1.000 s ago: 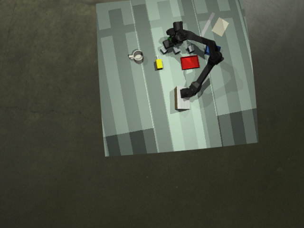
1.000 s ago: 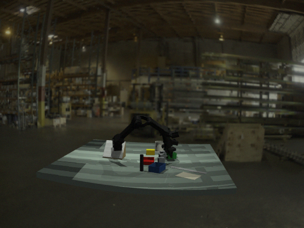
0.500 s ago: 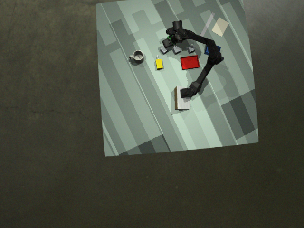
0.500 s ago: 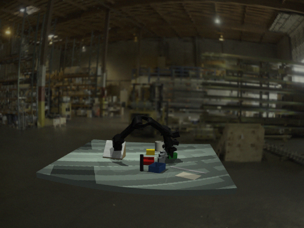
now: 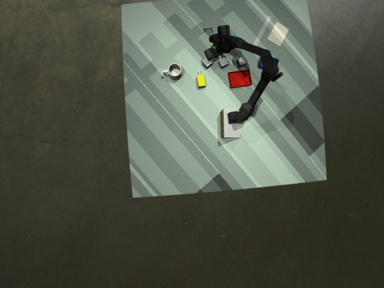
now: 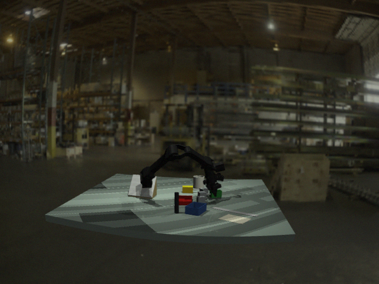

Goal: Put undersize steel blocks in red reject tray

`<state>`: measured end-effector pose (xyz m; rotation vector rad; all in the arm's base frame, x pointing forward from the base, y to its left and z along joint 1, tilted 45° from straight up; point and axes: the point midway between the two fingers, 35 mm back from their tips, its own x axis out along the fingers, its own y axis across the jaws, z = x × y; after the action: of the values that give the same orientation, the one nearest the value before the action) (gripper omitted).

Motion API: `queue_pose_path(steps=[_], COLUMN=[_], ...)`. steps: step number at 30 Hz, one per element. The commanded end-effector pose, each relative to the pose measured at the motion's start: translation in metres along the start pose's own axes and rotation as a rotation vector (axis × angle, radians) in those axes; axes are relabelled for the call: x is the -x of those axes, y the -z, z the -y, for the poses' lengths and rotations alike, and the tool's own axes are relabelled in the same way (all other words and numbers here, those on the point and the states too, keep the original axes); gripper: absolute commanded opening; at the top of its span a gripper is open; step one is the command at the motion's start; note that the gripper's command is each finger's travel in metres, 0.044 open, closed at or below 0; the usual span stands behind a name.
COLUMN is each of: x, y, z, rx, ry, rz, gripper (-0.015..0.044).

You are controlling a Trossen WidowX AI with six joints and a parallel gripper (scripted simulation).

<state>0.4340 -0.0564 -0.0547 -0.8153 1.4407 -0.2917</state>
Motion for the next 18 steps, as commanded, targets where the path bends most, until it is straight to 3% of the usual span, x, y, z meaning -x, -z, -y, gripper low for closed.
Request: queue_pose_path(steps=[1, 18], x=[0.0019, 0.0006], y=[-0.0042, -0.0103], z=[-0.0005, -0.0007], rx=[-0.001, -0.001], ry=[0.001, 0.001], rz=[0.007, 0.008], gripper=[0.0, 0.0])
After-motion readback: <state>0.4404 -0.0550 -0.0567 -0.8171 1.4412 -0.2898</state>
